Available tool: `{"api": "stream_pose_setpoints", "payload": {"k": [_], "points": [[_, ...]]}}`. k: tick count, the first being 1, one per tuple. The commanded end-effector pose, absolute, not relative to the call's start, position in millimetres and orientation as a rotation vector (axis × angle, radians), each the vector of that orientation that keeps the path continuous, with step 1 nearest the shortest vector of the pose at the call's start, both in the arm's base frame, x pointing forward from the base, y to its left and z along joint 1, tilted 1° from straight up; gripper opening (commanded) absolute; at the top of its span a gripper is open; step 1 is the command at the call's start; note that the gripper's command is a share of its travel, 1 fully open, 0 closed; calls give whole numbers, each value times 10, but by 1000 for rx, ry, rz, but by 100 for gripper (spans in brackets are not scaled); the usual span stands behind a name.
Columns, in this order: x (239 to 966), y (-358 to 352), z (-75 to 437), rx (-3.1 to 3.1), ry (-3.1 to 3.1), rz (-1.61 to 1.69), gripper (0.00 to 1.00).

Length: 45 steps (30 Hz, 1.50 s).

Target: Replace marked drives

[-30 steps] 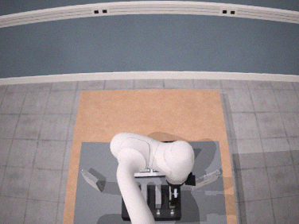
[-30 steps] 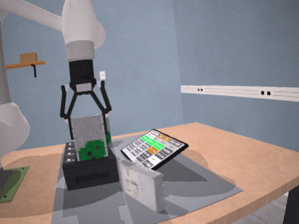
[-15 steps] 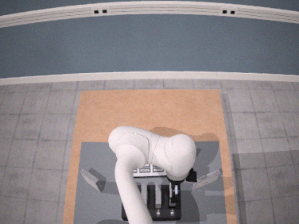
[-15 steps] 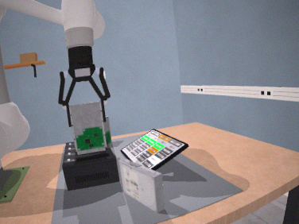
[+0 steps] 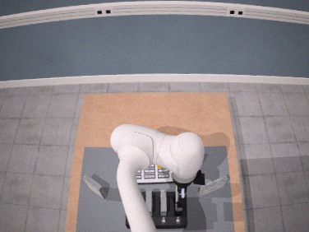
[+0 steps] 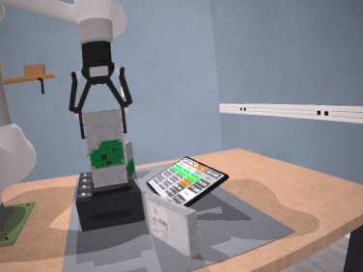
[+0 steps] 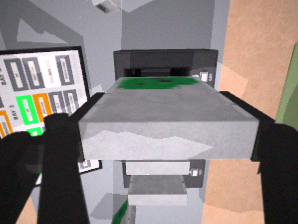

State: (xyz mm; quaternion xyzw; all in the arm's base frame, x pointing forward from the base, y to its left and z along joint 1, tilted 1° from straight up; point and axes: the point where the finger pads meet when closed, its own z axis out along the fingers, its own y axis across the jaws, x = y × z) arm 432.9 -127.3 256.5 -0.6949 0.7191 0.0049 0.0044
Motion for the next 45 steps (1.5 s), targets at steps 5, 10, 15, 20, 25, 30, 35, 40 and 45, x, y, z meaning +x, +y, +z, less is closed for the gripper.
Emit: {"api": "stream_pose_setpoints", "payload": {"k": [5, 10, 15, 20, 25, 30, 35, 40, 45], "points": [[4333, -1275, 2739, -2176, 2252, 14, 10], [4333, -1276, 2779, -2176, 2252, 14, 10], [4333, -1277, 2824, -2176, 2252, 14, 10], [4332, -1277, 2845, -2176, 2252, 14, 10], [4332, -1277, 2849, -2176, 2252, 14, 10], [4333, -1277, 2849, -2176, 2252, 14, 10], [4334, -1273, 2850, -2176, 2252, 14, 10], [4338, -1257, 2850, -2176, 2252, 14, 10], [4343, -1239, 2850, -2176, 2252, 14, 10]]}}
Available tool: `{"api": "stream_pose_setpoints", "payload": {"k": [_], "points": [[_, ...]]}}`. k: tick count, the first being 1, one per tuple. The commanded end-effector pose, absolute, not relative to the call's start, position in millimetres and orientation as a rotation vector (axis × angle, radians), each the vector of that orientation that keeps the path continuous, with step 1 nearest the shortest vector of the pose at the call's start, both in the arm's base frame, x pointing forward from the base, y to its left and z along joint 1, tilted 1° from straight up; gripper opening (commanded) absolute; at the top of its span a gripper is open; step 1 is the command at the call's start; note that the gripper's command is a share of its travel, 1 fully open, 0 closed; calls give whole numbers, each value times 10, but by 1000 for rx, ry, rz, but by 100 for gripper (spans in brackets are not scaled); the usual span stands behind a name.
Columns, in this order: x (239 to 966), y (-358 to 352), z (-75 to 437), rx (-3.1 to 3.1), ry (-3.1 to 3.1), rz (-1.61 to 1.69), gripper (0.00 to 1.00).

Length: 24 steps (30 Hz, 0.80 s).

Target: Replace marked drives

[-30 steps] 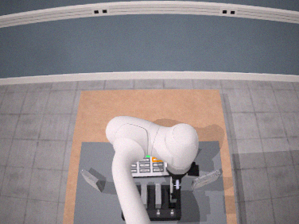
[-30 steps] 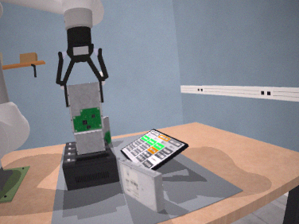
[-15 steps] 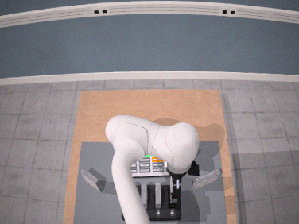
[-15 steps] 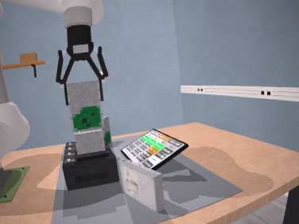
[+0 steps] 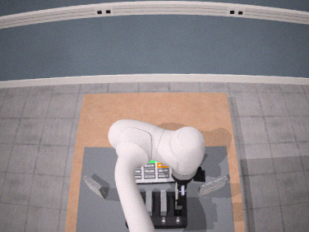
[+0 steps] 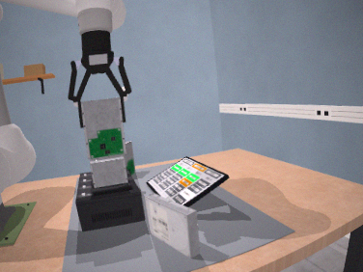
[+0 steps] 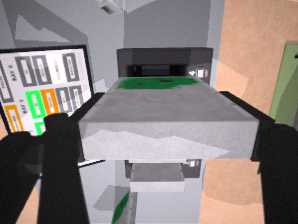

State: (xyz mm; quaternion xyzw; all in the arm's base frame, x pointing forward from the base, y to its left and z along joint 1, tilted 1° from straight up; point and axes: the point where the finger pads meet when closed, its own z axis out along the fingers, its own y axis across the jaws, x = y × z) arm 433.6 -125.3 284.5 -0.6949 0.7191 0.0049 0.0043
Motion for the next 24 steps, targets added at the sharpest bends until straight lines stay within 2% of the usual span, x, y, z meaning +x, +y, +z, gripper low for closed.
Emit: {"api": "stream_pose_setpoints", "payload": {"k": [1, 24], "points": [[4345, -1231, 2850, -2176, 2252, 14, 10], [4430, -837, 2855, -2177, 2253, 14, 10]]}}
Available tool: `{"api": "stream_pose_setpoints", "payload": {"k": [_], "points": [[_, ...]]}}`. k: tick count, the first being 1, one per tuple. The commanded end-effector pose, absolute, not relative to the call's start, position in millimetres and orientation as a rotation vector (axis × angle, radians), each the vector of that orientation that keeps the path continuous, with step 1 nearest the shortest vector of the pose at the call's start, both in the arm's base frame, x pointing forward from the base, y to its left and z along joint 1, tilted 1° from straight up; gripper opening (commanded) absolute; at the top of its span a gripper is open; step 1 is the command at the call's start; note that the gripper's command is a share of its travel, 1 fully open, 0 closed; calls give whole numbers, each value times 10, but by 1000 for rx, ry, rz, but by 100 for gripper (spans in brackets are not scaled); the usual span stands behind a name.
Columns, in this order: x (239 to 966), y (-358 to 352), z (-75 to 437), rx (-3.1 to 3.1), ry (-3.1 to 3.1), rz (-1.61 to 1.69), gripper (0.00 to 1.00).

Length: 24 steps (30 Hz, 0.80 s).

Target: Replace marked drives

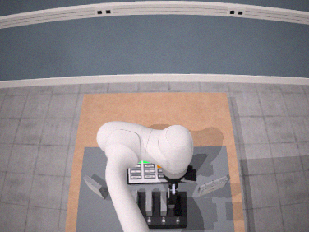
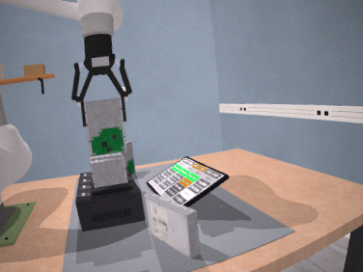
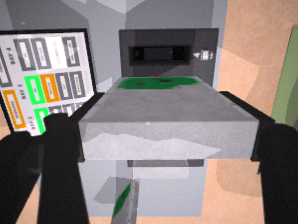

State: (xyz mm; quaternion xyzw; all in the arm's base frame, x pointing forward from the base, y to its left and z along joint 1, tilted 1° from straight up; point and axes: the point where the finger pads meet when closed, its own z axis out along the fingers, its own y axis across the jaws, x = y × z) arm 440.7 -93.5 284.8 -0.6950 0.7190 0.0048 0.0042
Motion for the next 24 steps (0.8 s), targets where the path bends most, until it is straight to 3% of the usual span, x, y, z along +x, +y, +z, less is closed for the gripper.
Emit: {"api": "stream_pose_setpoints", "payload": {"k": [1, 24], "points": [[4435, -806, 2855, -2177, 2253, 14, 10], [4491, 2, 2865, -2177, 2253, 13, 10]]}}
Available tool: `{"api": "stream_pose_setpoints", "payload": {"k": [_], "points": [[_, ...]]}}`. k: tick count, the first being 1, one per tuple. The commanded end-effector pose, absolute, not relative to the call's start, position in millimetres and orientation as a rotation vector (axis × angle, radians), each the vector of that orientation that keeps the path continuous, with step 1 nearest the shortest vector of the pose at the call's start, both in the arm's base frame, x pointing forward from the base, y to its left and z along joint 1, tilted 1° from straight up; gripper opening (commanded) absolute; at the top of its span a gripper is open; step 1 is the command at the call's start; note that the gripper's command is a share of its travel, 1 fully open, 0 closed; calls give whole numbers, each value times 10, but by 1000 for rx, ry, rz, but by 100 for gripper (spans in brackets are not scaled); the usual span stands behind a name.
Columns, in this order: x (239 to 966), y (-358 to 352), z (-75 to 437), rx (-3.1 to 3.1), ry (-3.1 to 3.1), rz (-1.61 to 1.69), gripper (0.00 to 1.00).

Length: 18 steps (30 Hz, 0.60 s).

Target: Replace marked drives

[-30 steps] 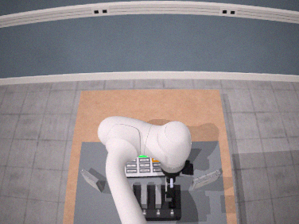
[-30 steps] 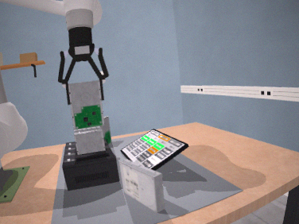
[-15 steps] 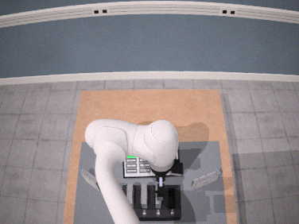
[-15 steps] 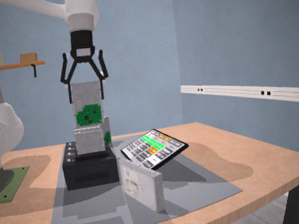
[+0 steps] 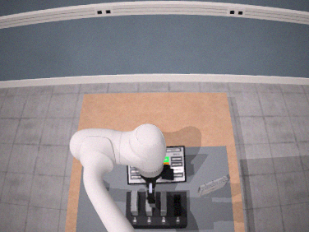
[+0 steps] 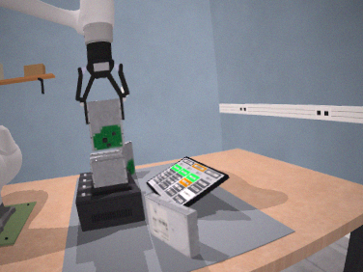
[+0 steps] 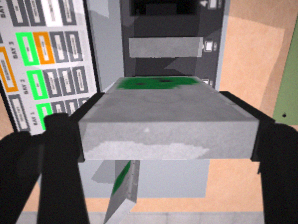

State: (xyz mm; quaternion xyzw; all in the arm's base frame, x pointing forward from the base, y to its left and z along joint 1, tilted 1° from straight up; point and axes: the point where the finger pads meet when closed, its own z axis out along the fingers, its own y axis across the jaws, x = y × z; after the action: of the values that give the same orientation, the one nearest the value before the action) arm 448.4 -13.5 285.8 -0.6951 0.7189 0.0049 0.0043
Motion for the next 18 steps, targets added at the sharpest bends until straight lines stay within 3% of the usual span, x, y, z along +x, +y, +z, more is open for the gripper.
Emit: {"api": "stream_pose_setpoints", "payload": {"k": [1, 18], "points": [[4491, 2, 2865, -2177, 2253, 13, 10], [4415, 741, 2873, -2177, 2253, 13, 10]]}}
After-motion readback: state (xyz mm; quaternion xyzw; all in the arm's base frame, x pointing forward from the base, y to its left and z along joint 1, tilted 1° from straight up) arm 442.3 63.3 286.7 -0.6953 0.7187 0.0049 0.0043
